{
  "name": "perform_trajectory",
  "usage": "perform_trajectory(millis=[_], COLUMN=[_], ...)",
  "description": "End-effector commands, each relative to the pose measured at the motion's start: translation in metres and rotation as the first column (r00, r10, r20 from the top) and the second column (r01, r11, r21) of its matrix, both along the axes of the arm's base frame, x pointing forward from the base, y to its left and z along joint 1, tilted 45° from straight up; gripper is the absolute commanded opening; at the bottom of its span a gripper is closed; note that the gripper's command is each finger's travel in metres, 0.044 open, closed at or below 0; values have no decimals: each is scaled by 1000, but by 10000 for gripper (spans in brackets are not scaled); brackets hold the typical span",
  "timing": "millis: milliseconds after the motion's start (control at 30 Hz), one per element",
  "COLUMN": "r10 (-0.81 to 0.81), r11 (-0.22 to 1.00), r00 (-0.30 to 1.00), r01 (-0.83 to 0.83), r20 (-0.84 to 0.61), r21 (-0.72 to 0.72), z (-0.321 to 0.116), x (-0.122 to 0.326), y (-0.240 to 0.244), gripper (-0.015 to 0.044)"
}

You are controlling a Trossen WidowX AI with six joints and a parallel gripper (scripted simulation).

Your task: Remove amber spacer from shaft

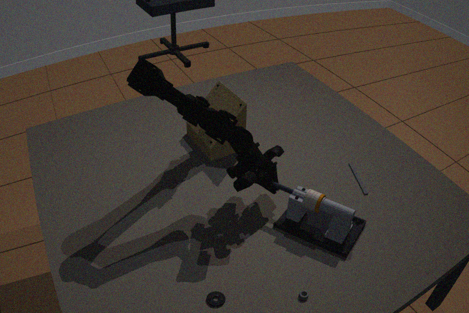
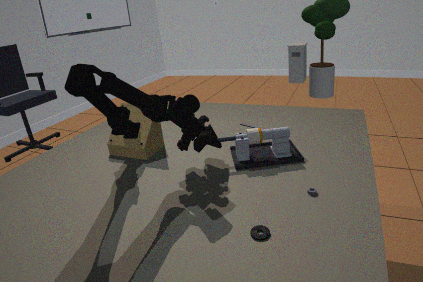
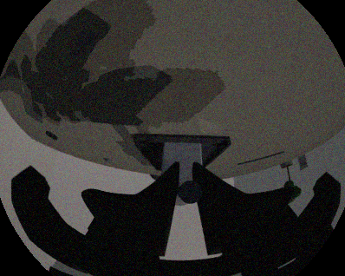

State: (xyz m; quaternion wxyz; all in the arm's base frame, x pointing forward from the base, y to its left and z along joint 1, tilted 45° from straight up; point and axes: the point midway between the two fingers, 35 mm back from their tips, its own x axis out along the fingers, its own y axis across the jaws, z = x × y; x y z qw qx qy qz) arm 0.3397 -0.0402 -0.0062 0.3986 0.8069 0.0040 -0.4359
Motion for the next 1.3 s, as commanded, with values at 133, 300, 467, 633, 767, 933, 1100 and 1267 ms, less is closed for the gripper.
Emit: perform_trajectory(millis=[133,300,467,633,767,933,1100,1267], r10=[2,2,2,2,2,2,2,2], r11=[1000,1000,1000,1000,1000,1000,1000,1000], r00=[1000,1000,1000,1000,1000,1000,1000,1000], r01=[-2,-2,-2,-2,-2,-2,-2,-2], r20=[-1,-1,-1,-1,-1,-1,-1,-2], r21=[-6,-6,-6,-6,-6,-6,-6,-6], z=[1,1,1,1,1,1,2,2], x=[-1,-1,-2,-2,-3,-3,-3,-4], y=[-1,-1,-1,-1,-1,-1,-1,-1], gripper=[0,0,0,0,0,0,0,0])
